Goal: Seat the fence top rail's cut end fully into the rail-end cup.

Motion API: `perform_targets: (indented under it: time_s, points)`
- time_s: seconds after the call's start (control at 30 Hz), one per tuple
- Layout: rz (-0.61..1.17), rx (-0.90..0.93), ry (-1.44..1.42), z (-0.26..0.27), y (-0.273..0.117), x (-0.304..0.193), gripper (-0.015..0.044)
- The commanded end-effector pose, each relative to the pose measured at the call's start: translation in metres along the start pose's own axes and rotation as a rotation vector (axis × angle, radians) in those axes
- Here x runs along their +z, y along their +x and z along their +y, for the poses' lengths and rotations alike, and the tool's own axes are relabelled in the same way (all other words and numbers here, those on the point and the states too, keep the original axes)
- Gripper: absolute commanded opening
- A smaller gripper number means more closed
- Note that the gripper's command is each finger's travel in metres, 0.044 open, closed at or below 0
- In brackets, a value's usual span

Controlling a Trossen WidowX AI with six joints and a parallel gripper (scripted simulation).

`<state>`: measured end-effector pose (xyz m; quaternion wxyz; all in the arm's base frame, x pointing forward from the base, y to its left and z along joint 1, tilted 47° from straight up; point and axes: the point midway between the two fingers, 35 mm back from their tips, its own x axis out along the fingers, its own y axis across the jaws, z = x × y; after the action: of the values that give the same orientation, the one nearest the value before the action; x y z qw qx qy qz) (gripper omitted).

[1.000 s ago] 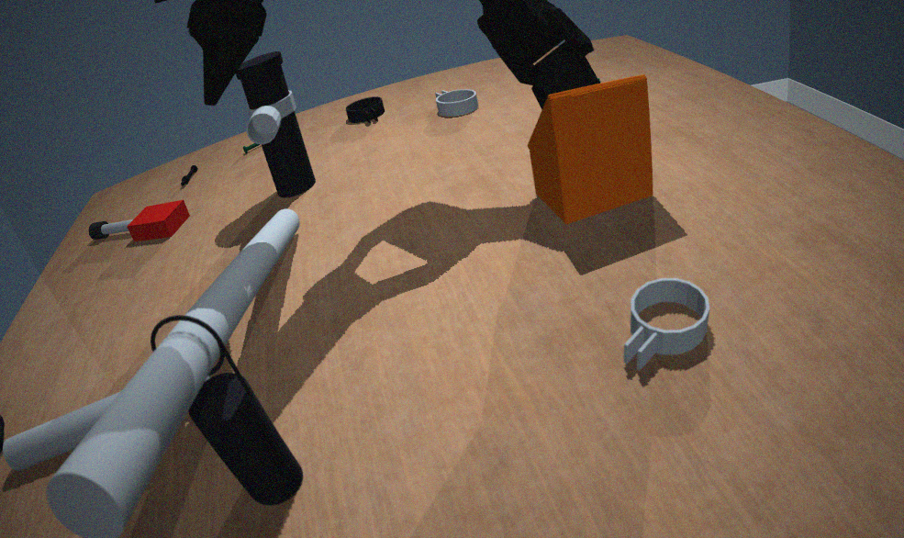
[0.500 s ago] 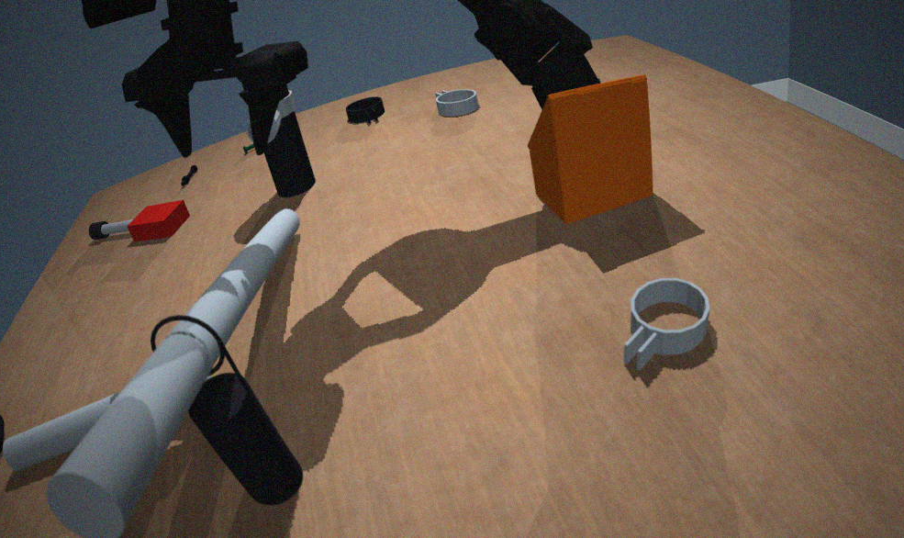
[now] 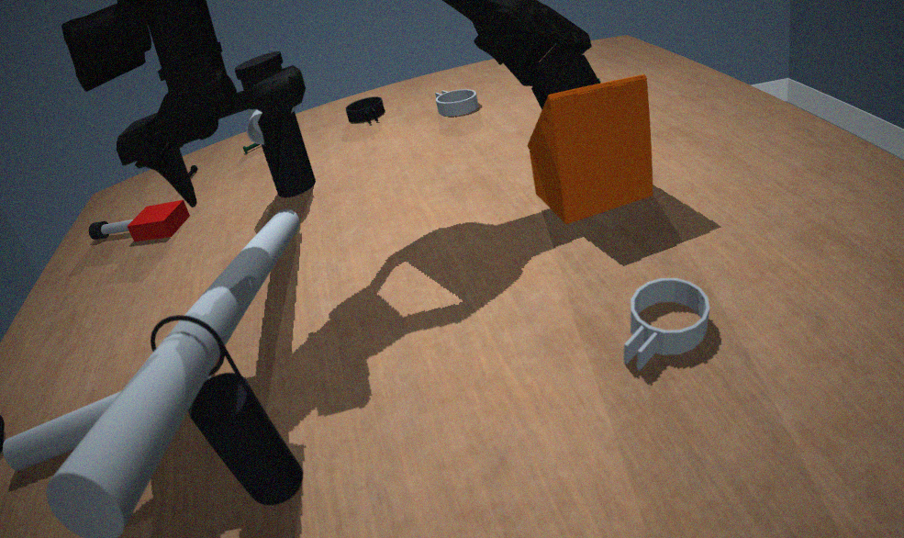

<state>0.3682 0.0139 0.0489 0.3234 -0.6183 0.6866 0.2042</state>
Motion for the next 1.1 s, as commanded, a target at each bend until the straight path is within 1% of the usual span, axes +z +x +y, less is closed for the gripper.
perform_targets:
  time_s: [0.0,1.07]
  points:
    - [0.010,0.012,-0.006,0.002,0.022,-0.003,0.0440]
    - [0.011,0.011,-0.005,0.002,0.071,-0.004,0.0440]
